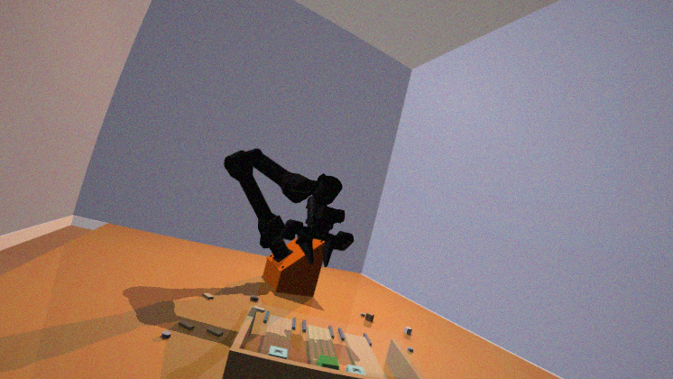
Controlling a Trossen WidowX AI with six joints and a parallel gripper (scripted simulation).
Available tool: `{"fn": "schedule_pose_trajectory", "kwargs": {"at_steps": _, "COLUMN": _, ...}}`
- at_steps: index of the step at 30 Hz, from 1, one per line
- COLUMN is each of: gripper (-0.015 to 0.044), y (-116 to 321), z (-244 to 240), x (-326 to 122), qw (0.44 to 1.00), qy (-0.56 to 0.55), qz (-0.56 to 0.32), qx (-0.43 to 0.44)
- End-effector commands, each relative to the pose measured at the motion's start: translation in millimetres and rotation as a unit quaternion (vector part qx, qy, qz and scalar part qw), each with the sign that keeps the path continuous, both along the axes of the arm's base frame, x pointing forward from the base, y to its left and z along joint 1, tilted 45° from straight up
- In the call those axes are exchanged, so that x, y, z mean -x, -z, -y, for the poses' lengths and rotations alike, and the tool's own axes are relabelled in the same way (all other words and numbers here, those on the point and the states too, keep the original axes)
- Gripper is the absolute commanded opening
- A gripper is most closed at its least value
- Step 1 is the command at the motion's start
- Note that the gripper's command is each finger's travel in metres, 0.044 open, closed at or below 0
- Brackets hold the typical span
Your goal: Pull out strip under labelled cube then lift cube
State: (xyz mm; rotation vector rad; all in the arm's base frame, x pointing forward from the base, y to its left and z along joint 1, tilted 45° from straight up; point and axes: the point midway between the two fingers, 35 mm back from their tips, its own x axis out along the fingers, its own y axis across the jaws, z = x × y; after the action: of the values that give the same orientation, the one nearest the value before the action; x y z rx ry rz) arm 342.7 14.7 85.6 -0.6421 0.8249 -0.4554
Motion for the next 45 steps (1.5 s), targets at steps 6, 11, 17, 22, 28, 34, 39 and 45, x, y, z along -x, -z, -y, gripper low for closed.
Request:
{"fn": "schedule_pose_trajectory", "kwargs": {"at_steps": 6, "gripper": 0.0000, "y": 10, "z": 84, "x": -7, "qw": 0.948, "qy": 0.284, "qz": -0.123, "qx": -0.070}}
{"fn": "schedule_pose_trajectory", "kwargs": {"at_steps": 11, "gripper": 0.0000, "y": 9, "z": 95, "x": -3, "qw": 0.933, "qy": 0.324, "qz": -0.136, "qx": -0.075}}
{"fn": "schedule_pose_trajectory", "kwargs": {"at_steps": 17, "gripper": 0.0000, "y": 9, "z": 95, "x": -3, "qw": 0.933, "qy": 0.324, "qz": -0.136, "qx": -0.075}}
{"fn": "schedule_pose_trajectory", "kwargs": {"at_steps": 22, "gripper": 0.0000, "y": 13, "z": 92, "x": -9, "qw": 0.933, "qy": 0.324, "qz": -0.135, "qx": -0.075}}
{"fn": "schedule_pose_trajectory", "kwargs": {"at_steps": 28, "gripper": 0.0000, "y": 14, "z": 93, "x": -9, "qw": 0.933, "qy": 0.324, "qz": -0.135, "qx": -0.075}}
{"fn": "schedule_pose_trajectory", "kwargs": {"at_steps": 34, "gripper": 0.0000, "y": 21, "z": 100, "x": -10, "qw": 0.933, "qy": 0.324, "qz": -0.135, "qx": -0.075}}
{"fn": "schedule_pose_trajectory", "kwargs": {"at_steps": 39, "gripper": 0.0000, "y": 27, "z": 106, "x": -10, "qw": 0.933, "qy": 0.324, "qz": -0.135, "qx": -0.076}}
{"fn": "schedule_pose_trajectory", "kwargs": {"at_steps": 45, "gripper": 0.0000, "y": 34, "z": 114, "x": -10, "qw": 0.933, "qy": 0.324, "qz": -0.135, "qx": -0.076}}
